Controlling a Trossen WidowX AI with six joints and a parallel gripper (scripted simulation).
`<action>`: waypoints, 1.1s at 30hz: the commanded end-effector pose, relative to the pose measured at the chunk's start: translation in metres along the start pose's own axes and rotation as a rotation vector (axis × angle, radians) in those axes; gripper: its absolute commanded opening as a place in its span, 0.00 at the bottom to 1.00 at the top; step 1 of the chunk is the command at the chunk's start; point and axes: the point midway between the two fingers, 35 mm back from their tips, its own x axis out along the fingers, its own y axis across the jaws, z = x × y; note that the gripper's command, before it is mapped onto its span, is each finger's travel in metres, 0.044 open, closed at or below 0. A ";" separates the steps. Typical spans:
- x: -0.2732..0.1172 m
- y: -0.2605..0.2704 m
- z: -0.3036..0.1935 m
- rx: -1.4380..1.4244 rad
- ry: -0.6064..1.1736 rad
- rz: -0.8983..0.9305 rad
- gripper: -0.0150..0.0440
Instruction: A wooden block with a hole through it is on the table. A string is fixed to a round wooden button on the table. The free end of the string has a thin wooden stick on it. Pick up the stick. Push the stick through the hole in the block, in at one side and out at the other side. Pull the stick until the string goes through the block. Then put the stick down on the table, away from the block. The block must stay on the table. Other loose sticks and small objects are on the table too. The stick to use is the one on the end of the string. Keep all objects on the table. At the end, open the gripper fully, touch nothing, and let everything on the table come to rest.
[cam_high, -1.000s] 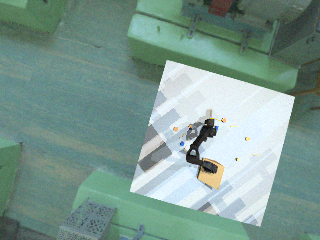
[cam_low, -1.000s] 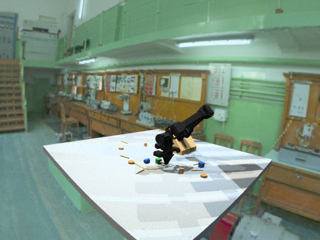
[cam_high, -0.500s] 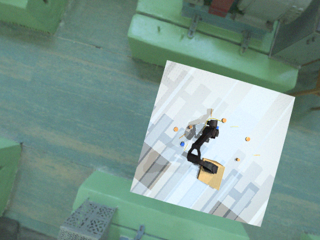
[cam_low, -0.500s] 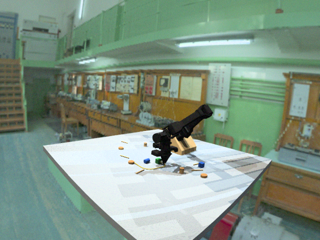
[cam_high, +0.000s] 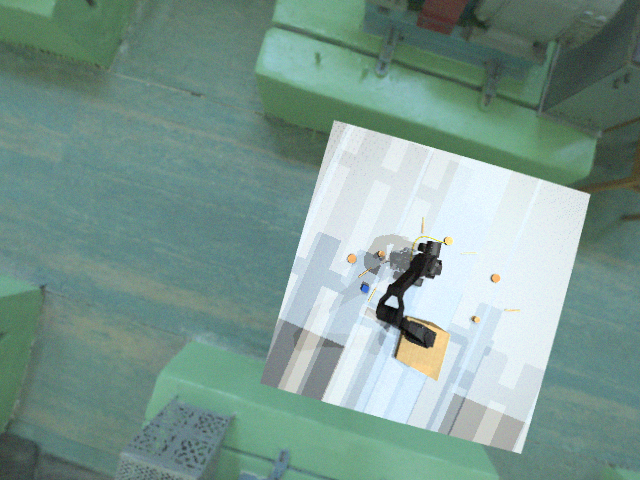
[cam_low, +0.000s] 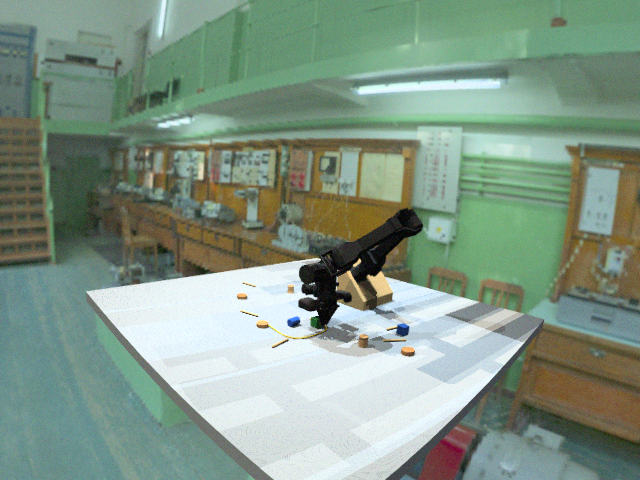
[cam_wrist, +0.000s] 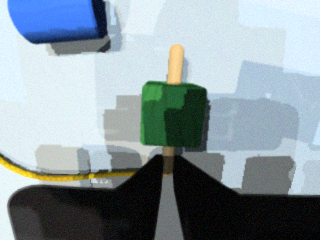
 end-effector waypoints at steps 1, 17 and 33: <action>0.001 0.000 0.005 -0.002 0.003 -0.002 0.25; -0.069 0.002 0.005 0.002 -0.006 -0.001 0.47; -0.077 0.004 0.016 -0.603 -0.011 0.009 0.47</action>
